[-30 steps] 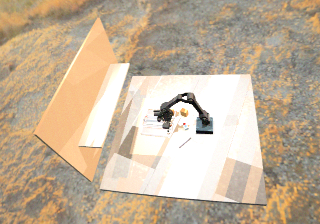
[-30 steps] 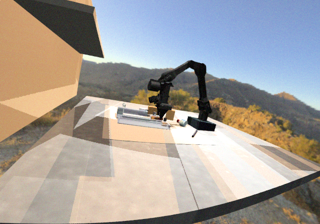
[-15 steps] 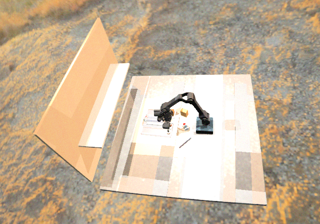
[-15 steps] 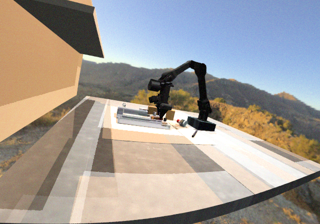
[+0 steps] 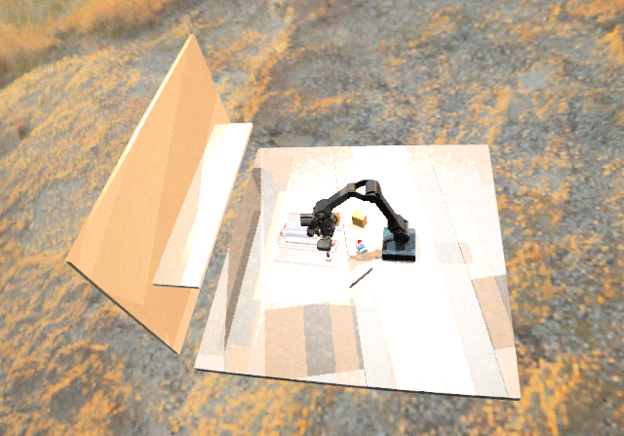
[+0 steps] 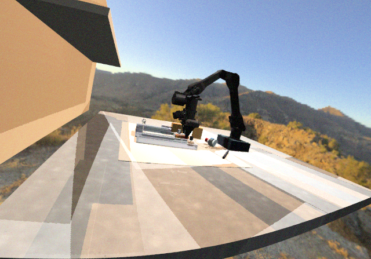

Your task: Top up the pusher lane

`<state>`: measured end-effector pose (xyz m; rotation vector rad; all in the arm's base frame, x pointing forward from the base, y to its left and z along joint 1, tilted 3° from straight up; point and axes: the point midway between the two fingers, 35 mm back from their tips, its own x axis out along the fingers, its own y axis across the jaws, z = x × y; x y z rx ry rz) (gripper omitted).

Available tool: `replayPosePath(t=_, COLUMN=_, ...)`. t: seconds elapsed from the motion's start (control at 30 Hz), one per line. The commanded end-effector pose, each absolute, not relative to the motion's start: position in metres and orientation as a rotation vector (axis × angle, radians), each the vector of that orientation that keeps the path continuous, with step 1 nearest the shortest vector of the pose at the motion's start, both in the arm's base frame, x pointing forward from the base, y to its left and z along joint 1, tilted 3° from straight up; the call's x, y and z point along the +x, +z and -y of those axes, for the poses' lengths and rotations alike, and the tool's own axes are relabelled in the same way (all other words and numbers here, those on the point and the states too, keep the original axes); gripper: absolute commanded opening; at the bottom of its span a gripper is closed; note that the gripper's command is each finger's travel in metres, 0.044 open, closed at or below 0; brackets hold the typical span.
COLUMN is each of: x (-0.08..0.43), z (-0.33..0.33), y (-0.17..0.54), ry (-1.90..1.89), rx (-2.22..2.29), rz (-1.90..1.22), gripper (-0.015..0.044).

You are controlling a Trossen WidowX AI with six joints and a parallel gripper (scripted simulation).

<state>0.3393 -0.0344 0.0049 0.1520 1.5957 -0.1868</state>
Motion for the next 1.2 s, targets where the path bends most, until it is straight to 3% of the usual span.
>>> replayPosePath(t=0.0, x=0.3406, z=0.0343, y=0.0042, ry=-0.184, rx=0.148, rz=-1.585, gripper=0.0000)
replayPosePath(t=1.17, x=0.3349, z=0.0331, y=0.0042, ry=-0.184, rx=0.148, rz=-1.585, gripper=0.0000)
